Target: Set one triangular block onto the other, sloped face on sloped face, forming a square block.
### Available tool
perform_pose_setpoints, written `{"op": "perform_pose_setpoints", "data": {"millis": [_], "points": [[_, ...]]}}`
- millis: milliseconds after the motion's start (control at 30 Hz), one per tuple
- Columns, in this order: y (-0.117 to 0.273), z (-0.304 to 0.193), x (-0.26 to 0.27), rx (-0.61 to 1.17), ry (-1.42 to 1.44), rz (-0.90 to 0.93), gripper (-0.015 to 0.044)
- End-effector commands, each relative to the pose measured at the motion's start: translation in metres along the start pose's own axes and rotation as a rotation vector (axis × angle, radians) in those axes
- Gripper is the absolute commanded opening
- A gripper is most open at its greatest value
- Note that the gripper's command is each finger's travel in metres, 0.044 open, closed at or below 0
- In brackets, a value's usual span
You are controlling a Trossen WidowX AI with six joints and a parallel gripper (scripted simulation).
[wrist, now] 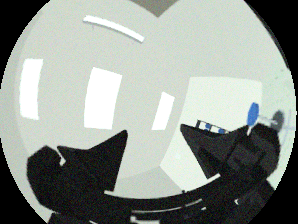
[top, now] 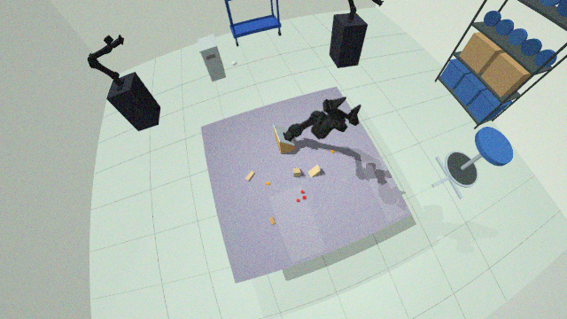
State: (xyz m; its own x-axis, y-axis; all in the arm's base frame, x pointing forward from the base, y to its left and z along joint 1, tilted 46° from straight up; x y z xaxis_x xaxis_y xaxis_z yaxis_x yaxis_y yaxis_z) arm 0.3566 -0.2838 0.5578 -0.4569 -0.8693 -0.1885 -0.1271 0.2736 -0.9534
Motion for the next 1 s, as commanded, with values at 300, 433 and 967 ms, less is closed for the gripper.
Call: {"op": "perform_pose_setpoints", "data": {"millis": [300, 433, 967], "points": [[0.050, 0.094, -0.005, -0.501, -0.336, 0.048, 0.0440], [0.093, 0.134, -0.008, -0.750, -0.496, 0.137, 0.0440], [0.327, 0.187, -0.028, -1.608, -1.012, 0.958, 0.0440]]}}
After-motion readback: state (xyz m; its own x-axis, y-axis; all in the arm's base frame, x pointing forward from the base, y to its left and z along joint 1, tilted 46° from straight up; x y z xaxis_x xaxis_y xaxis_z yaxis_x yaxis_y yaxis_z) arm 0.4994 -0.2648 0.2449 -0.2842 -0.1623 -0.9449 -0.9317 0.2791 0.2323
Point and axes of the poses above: the point midway between the two fingers, 35 mm back from their tips, its own y axis back along the fingers, its own x axis across the jaws, z = x × y, the point moved 3 cm from there along y, back along the fingers, and after that the axes turned 13 degrees about y, right-handed, at the moved point
